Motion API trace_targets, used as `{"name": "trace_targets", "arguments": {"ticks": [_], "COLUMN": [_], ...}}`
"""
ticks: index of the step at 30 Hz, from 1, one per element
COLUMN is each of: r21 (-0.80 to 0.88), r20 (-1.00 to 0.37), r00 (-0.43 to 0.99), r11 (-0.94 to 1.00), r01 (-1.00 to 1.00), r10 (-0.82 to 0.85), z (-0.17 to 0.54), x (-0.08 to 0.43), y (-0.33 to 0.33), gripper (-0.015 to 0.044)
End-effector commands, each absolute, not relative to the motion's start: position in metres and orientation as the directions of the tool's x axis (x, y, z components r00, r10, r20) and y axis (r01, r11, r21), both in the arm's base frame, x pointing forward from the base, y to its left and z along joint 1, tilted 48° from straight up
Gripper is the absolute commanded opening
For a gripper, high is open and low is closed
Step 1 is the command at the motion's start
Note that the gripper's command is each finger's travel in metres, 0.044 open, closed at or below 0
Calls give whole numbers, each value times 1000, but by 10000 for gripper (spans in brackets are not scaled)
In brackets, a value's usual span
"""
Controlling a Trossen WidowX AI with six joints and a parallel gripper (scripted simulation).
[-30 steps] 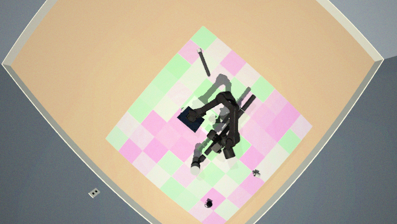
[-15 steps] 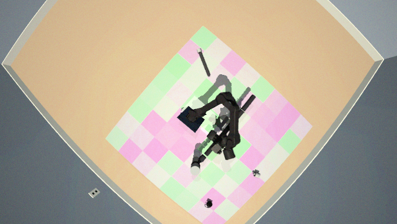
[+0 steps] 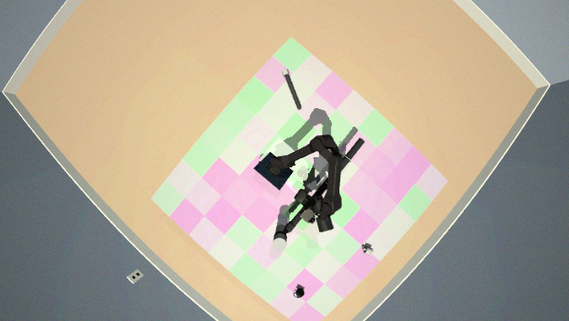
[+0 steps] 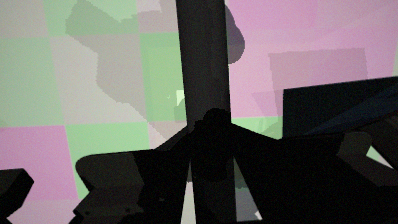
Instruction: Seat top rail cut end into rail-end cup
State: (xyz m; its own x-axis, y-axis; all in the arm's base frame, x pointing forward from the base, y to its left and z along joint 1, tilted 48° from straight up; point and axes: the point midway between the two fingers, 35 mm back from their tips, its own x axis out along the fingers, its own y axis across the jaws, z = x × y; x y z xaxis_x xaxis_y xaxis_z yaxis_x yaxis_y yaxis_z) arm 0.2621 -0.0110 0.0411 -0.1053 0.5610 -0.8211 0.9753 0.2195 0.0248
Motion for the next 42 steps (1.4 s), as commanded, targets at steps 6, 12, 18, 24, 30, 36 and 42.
{"name": "trace_targets", "arguments": {"ticks": [6, 12, 18, 24, 30, 36, 42], "r21": [25, 25, 24, 23, 22, 22, 22], "r20": [-821, -822, -823, -825, -826, -827, -827], "r00": [-105, -105, -105, -105, -105, -105, -105], "r11": [220, 219, 219, 218, 217, 217, 217], "r01": [975, 975, 976, 976, 976, 976, 976], "r10": [561, 560, 558, 556, 554, 553, 553], "z": [41, 41, 41, 41, 40, 40, 39], "x": [262, 262, 262, 262, 262, 262, 262], "y": [-11, -11, -13, -14, -15, -17, -18], "gripper": [0, 0, 0, 0, 0, 0, 0]}}
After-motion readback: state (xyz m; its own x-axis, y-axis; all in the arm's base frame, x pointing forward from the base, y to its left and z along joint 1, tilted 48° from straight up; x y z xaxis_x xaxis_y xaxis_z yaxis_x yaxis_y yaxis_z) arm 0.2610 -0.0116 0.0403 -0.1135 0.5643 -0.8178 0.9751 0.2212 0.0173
